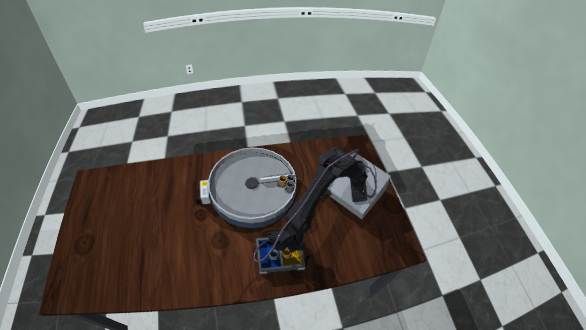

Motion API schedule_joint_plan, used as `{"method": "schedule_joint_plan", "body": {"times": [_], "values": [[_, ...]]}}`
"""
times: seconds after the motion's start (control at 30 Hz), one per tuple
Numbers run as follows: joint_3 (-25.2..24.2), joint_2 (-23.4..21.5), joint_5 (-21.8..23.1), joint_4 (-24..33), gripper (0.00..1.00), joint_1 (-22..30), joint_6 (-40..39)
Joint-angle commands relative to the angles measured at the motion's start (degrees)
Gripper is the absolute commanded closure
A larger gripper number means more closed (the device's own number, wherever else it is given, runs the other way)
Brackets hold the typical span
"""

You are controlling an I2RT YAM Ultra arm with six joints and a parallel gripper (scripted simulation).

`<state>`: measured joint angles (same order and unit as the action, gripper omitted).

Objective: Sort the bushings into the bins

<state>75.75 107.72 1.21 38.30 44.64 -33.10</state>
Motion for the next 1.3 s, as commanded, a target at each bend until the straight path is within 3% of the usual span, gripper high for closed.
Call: {"method": "schedule_joint_plan", "body": {"times": [0.0, 0.6, 0.63, 1.27], "values": [[-0.48, -0.91, -0.2, -0.76, 1.0, -0.49, 0.03], [-0.48, -0.91, -0.2, -0.76, 1.0, -0.49, 0.03], [-0.48, -0.91, -0.2, -0.76, 0.85, -0.49, 0.03], [-0.49, -0.91, -0.17, -0.74, 0.85, -0.49, 0.03]]}}
